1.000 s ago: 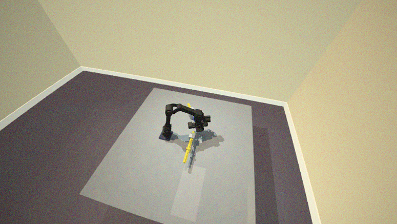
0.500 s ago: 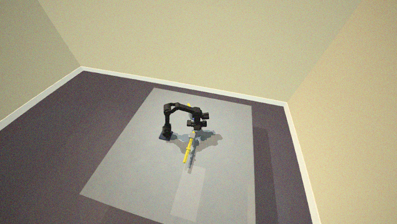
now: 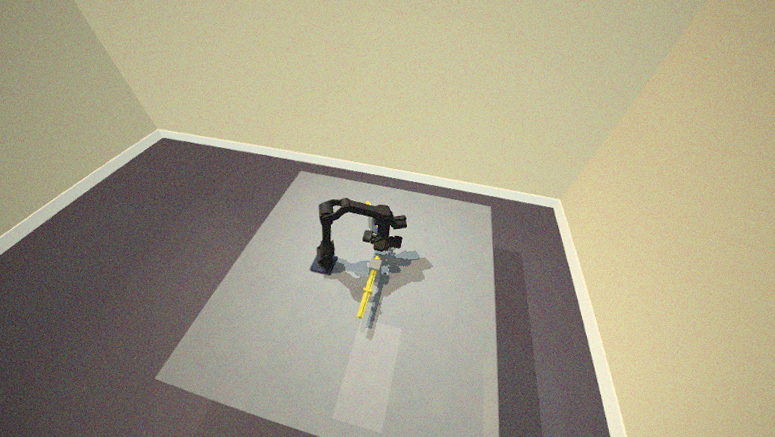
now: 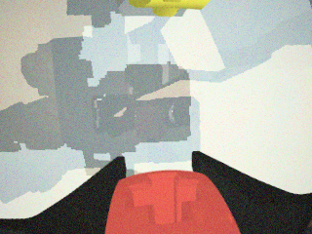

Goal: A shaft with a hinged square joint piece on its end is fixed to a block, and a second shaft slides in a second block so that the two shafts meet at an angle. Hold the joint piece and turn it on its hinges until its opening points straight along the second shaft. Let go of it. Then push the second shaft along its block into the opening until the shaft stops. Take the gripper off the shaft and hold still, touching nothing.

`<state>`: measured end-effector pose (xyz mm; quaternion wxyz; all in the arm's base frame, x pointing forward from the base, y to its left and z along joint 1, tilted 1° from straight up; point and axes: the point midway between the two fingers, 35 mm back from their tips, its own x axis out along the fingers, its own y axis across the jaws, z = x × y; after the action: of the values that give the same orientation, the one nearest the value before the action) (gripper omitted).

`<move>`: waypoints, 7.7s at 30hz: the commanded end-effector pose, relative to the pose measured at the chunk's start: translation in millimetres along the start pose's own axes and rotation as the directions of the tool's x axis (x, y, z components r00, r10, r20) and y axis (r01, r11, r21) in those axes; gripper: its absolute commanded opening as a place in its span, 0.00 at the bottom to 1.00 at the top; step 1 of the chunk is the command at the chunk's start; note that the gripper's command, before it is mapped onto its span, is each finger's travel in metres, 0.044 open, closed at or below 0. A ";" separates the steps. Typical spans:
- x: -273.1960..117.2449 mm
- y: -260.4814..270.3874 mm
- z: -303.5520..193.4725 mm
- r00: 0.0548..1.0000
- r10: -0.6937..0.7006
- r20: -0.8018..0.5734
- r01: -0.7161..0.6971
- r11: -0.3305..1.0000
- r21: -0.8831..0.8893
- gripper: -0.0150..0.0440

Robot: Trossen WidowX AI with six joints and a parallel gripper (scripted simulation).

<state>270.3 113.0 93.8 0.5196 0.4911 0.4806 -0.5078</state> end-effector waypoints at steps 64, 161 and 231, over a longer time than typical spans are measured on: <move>-28.3 -1.2 7.9 0.941 0.019 -0.338 -0.013 1.000 0.022 1.00; -97.9 -3.9 101.8 0.830 0.036 -0.557 -0.018 0.999 0.037 1.00; 16.1 -11.8 323.9 0.998 0.035 -0.053 -0.033 0.999 0.033 0.64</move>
<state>260.2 -211.8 97.6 0.5102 0.5204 0.4775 -0.4908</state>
